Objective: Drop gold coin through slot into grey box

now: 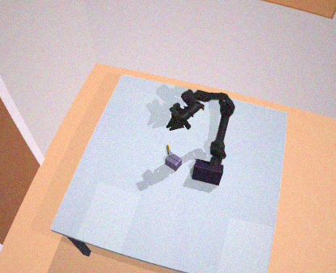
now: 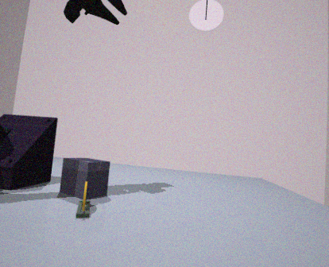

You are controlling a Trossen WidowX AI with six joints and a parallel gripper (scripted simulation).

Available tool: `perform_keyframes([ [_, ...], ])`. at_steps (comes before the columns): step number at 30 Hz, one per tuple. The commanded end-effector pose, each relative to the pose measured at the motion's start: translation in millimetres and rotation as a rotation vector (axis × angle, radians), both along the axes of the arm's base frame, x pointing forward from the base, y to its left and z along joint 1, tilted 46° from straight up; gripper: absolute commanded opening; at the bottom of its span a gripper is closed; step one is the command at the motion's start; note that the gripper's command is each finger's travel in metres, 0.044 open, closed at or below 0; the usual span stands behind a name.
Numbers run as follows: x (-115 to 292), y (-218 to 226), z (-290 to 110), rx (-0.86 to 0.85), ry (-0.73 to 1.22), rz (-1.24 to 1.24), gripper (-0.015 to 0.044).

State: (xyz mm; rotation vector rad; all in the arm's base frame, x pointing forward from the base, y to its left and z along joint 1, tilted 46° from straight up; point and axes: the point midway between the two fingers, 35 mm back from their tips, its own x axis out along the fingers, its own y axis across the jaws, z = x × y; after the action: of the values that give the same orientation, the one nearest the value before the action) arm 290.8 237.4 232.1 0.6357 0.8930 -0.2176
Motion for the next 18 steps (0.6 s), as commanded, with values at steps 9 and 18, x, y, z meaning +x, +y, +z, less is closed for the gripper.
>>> perform_keyframes([
  [9,47.9,-179.5,-97.3,-0.412,0.243,-0.524,0.0161],
  [18,22.0,-288.1,-133.9,-0.656,0.467,-0.775,0.0161],
])
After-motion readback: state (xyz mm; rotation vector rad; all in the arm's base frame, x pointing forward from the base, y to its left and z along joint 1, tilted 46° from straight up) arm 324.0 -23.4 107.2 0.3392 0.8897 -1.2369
